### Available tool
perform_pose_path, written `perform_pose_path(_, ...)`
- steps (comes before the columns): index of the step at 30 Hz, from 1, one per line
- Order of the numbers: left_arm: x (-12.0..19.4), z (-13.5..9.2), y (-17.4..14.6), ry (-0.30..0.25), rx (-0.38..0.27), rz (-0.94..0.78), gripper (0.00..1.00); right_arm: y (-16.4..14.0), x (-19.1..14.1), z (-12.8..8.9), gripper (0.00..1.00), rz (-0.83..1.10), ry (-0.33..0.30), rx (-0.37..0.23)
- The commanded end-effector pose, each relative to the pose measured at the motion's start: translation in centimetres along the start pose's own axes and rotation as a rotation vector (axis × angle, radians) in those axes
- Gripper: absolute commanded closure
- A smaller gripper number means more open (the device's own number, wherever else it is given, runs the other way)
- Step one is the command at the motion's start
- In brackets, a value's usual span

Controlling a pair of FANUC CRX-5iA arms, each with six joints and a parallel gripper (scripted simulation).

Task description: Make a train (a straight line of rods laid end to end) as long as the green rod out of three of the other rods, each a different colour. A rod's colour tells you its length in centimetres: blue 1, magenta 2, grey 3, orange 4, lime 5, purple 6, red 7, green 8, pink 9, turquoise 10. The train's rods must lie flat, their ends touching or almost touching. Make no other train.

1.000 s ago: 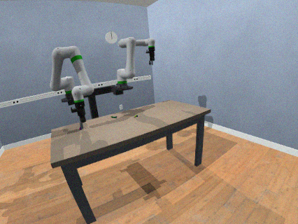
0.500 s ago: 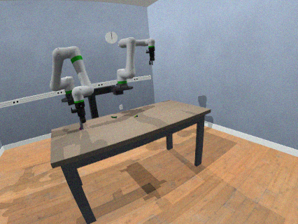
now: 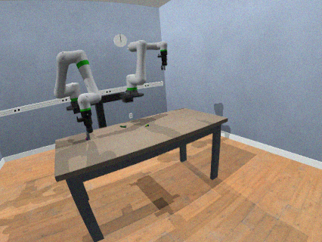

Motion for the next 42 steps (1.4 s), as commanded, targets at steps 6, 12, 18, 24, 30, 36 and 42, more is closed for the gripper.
perform_pose_path(6,-0.02,-0.09,0.02,-0.001,-0.002,0.000,0.00,-0.01,-0.09,-0.07,0.56,0.000,-0.002,0.000)
perform_pose_path(12,-0.02,-0.09,0.02,-0.001,-0.002,0.000,0.00,-0.01,-0.09,-0.07,0.56,0.000,-0.002,0.000)
perform_pose_path(18,-0.02,-0.09,0.02,-0.001,-0.002,0.000,0.00,-0.01,-0.09,-0.07,0.76,0.000,-0.002,0.000)
perform_pose_path(24,-0.02,-0.09,0.02,-0.001,-0.002,0.000,0.00,-0.01,-0.09,-0.07,0.76,0.000,-0.002,0.000)
perform_pose_path(30,-0.02,-0.09,0.02,-0.001,-0.002,0.000,0.00,-0.01,-0.09,-0.07,0.76,0.000,-0.002,0.000)
perform_pose_path(36,-0.02,-0.09,0.02,-0.001,-0.002,0.000,0.00,-0.01,-0.09,-0.07,0.76,0.000,-0.002,0.000)
perform_pose_path(42,-0.02,-0.09,0.02,-0.001,-0.002,0.000,0.00,-0.01,-0.09,-0.07,0.76,0.000,-0.002,0.000)
Point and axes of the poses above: on each arm, the point where the finger pads meet when closed, its own z axis out along the fingers, its own x axis across the jaws, y = z × x, the point moved 1 cm from there along -z, back along the fingers, and after that the axes turned 12 degrees about -z, right-handed, at the moved point
